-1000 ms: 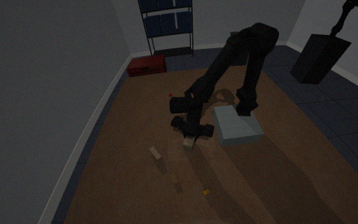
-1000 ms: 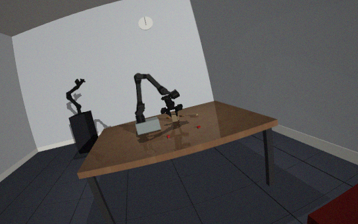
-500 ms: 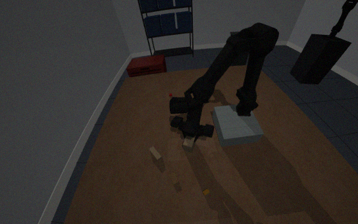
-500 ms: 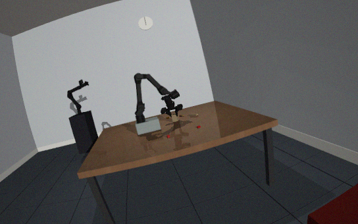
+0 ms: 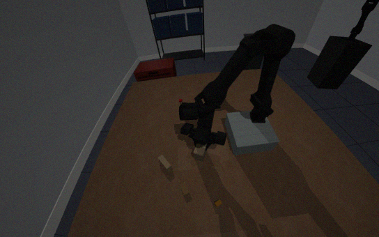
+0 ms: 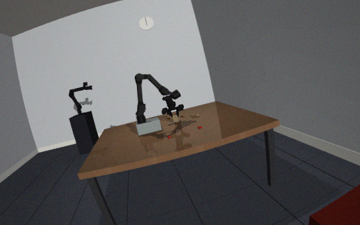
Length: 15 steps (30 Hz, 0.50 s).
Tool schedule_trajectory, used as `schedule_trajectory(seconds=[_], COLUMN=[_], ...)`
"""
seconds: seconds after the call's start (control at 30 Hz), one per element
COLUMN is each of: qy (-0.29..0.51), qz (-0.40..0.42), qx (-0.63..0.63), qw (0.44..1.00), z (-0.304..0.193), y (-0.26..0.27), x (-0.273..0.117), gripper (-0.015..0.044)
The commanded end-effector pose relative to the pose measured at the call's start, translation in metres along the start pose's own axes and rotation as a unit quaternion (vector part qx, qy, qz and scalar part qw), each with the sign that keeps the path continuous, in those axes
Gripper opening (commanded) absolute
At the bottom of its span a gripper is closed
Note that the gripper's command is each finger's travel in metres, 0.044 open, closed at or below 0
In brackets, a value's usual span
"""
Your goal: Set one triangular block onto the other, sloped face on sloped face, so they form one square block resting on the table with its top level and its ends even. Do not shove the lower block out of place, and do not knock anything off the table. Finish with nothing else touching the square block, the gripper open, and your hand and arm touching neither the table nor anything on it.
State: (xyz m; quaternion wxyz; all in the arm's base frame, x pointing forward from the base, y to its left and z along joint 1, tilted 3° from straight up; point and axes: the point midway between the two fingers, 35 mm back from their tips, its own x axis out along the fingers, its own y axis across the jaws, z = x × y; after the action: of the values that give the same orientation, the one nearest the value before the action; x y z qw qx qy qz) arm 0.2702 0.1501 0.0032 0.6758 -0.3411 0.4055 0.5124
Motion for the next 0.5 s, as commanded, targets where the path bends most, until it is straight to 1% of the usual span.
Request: schedule_trajectory(seconds=[0.0,0.47], qy=[0.003,0.001], qz=[0.001,-0.002], qx=[0.002,0.001], qw=[1.000,1.000], z=[-0.0009,-0.0009], y=[0.0007,0.0000], x=[0.0004,0.0003], gripper=[0.0000,0.0000])
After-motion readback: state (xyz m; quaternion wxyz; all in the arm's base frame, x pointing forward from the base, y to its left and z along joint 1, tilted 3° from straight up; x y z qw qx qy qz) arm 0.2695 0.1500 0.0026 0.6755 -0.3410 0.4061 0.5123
